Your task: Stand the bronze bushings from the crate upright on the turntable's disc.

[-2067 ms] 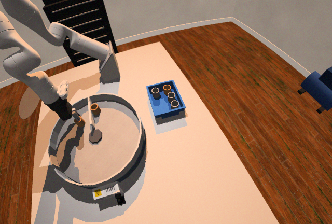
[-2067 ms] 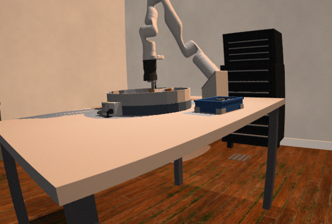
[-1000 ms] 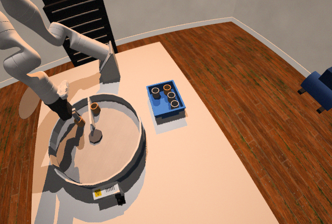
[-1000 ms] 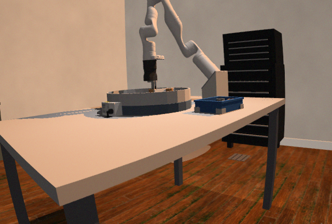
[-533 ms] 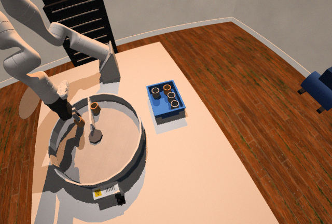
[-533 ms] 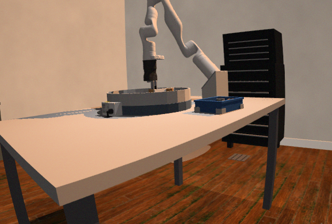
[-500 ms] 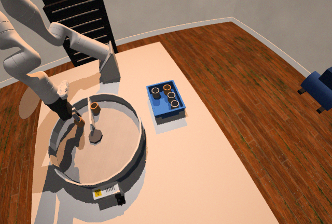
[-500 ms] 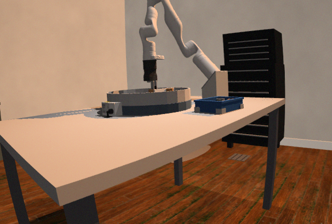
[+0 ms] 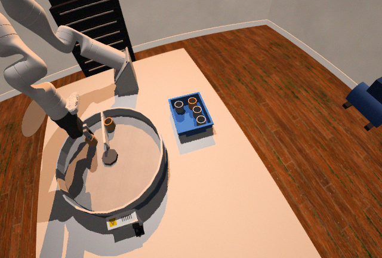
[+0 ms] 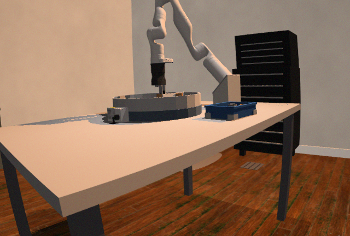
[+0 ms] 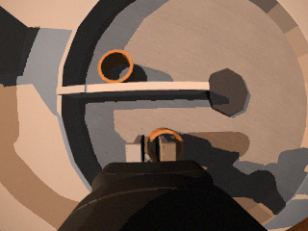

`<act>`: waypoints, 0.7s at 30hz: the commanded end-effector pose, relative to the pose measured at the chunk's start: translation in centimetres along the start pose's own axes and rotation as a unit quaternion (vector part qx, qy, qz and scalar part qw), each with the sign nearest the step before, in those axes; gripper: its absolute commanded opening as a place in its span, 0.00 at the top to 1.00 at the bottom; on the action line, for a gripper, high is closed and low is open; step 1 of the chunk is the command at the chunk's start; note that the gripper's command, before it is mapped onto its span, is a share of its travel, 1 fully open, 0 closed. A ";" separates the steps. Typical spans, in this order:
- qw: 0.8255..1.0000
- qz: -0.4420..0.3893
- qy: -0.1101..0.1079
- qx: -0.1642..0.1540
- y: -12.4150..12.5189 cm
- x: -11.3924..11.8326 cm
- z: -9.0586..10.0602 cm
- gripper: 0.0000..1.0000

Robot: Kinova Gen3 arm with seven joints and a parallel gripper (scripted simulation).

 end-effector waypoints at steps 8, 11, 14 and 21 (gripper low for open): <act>1.000 0.000 -0.001 0.000 0.0 0.0 0.0 0.62; 1.000 0.000 -0.001 0.000 0.0 0.0 0.0 0.62; 1.000 0.000 -0.001 0.000 0.0 0.0 0.1 0.62; 1.000 0.000 -0.001 0.000 0.0 0.0 1.4 0.62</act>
Point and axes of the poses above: the point where the finger pads meet when closed, its own z axis back along the fingers, its own x axis across the jaws, y = z × x, the point moved 1 cm from there along z, back along the fingers, and after that the axes turned 7 degrees about z, right-handed, at the moved point
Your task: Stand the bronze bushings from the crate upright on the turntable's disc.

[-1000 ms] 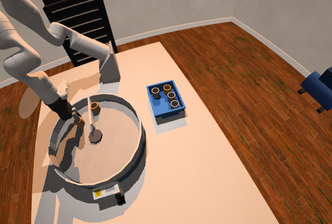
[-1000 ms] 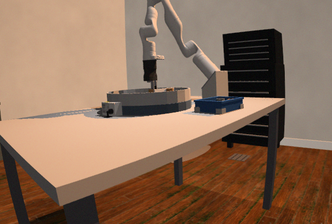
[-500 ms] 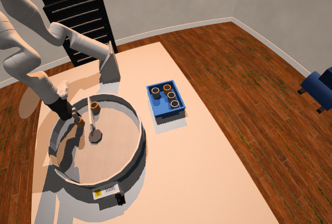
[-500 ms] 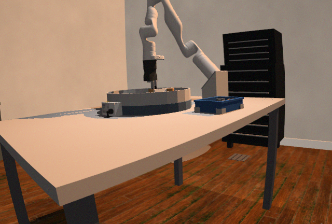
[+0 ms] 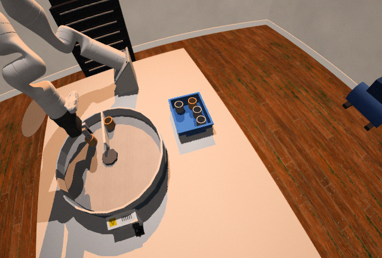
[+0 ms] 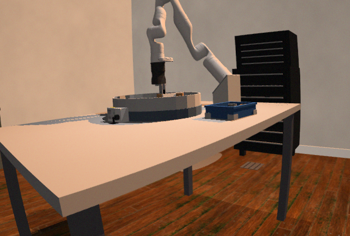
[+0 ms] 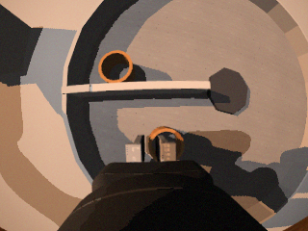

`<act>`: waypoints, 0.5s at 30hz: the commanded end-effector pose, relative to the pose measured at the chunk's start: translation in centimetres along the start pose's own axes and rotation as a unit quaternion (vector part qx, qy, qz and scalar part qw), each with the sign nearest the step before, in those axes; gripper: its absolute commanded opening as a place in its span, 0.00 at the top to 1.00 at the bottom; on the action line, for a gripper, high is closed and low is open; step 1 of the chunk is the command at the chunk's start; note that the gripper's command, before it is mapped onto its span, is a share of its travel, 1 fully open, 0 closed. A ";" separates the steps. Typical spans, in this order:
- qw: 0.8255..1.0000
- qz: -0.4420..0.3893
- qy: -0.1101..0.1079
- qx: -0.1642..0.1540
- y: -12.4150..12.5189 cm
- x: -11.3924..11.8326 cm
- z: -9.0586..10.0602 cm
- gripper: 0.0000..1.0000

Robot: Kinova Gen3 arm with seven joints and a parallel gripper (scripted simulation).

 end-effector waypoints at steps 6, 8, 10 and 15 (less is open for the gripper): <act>1.000 0.001 -0.006 0.002 0.1 0.3 3.6 0.62; 1.000 0.001 -0.006 0.002 0.1 0.3 4.2 0.62; 1.000 0.001 -0.006 0.002 0.1 0.3 4.5 0.62; 1.000 0.001 -0.006 0.002 0.1 0.3 4.5 0.62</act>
Point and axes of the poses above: the point where the finger pads meet when closed, its own z axis back along the fingers, its own x axis across the jaws, y = z × x, the point moved 1 cm from there along z, back along the fingers, and after that the axes turned 7 degrees about z, right-handed, at the moved point
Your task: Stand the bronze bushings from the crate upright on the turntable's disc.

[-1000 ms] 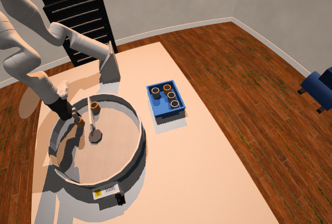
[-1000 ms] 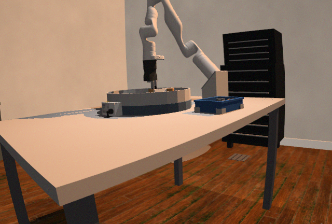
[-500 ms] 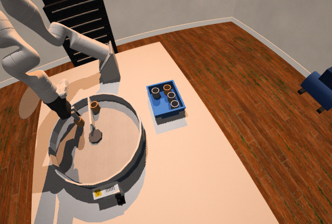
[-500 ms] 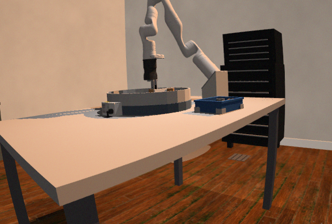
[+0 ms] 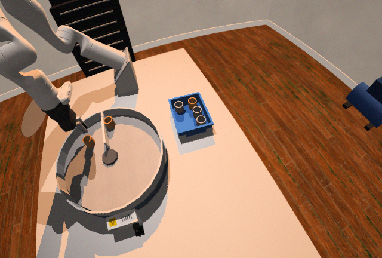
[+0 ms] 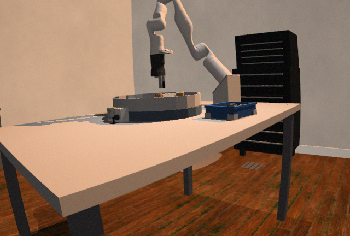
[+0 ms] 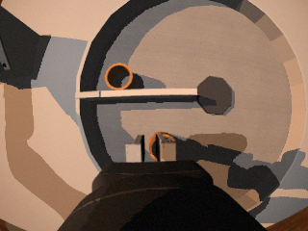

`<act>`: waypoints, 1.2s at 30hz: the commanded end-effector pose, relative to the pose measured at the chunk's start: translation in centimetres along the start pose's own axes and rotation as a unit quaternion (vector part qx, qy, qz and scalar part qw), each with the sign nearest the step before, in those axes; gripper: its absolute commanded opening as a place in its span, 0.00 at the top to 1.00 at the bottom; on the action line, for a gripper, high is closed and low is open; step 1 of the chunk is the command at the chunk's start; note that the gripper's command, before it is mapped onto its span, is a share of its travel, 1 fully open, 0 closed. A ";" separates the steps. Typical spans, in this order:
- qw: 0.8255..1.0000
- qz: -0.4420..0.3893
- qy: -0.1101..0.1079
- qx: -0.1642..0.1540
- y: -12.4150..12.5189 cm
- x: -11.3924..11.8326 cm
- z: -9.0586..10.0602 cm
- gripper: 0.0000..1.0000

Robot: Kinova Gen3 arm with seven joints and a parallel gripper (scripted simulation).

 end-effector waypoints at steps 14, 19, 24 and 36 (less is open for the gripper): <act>1.000 0.001 -0.004 0.001 0.1 0.2 0.3 0.62; 1.000 0.001 -0.004 0.001 0.1 0.2 0.3 0.62; 1.000 0.001 -0.004 0.001 0.1 0.2 0.3 0.62; 1.000 0.001 -0.004 0.001 0.3 0.2 0.3 0.64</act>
Point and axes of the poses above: the point where the finger pads meet when closed, its own z axis back along the fingers, its own x axis across the jaws, y = z × x, the point moved 1 cm from there along z, back along the fingers, and after that the axes turned 7 degrees about z, right-handed, at the moved point
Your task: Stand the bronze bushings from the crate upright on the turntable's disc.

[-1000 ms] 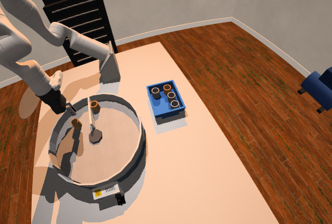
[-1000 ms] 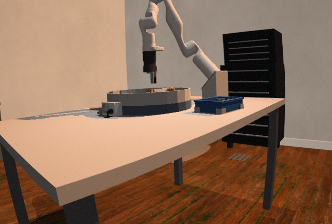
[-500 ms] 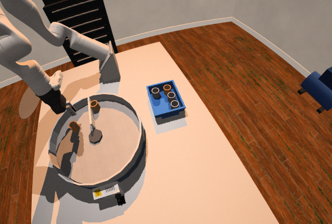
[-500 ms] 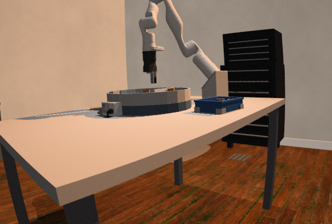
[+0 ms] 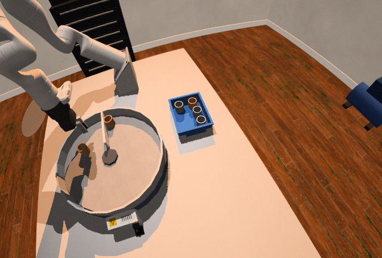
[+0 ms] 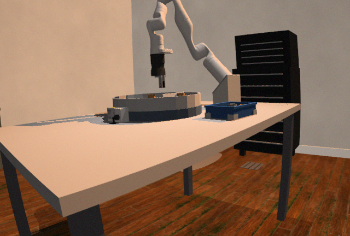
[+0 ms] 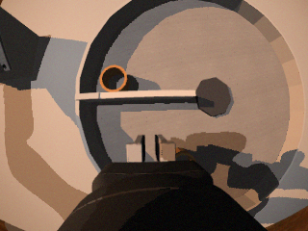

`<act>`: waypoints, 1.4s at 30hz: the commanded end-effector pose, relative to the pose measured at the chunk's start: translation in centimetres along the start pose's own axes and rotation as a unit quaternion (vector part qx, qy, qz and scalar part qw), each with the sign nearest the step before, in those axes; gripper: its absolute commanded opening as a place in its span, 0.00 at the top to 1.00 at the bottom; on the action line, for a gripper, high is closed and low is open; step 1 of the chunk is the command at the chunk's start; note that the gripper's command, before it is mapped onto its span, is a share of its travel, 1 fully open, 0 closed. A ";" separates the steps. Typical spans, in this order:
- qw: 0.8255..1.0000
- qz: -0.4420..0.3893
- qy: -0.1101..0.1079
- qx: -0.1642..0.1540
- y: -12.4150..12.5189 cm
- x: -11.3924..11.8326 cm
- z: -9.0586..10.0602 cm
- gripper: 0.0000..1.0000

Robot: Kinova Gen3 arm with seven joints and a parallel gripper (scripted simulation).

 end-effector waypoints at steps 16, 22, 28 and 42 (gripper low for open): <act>1.000 0.001 -0.001 0.000 16.3 1.3 0.1 0.64; 1.000 0.001 -0.001 0.000 24.8 2.0 0.1 0.64; 1.000 0.001 -0.001 0.000 32.9 2.6 0.1 0.64; 1.000 0.001 -0.001 0.000 44.6 3.4 0.0 0.64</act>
Point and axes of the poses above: the point where the finger pads meet when closed, its own z axis back along the fingers, its own x axis across the jaws, y = z × x, the point moved 1 cm from there along z, back along the fingers, and after that the axes turned 7 degrees about z, right-handed, at the moved point
